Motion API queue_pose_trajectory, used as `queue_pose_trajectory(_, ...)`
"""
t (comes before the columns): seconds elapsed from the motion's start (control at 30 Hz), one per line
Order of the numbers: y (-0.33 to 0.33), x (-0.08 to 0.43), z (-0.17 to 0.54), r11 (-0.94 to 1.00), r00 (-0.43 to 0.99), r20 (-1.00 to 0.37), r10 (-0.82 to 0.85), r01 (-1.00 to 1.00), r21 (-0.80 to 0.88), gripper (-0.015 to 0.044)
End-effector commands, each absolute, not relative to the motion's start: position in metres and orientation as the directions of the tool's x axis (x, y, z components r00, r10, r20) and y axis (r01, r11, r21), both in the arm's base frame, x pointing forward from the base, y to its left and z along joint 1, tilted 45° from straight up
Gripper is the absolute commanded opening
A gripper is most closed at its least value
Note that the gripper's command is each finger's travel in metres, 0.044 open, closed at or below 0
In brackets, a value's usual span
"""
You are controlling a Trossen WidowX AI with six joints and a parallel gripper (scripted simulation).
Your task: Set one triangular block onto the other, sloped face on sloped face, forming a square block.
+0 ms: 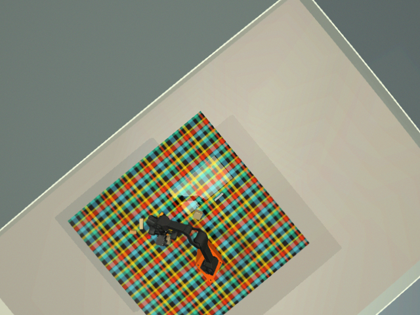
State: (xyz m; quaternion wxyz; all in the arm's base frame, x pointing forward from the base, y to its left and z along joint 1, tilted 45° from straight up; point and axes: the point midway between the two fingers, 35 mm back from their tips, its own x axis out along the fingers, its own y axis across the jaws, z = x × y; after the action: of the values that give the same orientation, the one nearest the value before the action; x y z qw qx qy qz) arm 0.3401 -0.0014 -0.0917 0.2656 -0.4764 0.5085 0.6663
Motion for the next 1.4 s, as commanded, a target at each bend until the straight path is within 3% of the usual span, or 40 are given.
queue_pose_trajectory(0.0,-0.004,0.338,-0.090,-0.358,-0.415,-0.898,-0.146,-0.824,0.439,0.0440)
queue_pose_trajectory(1.37,-0.016,0.309,-0.147,-0.357,-0.416,-0.898,-0.146,-0.824,0.440,0.0440)
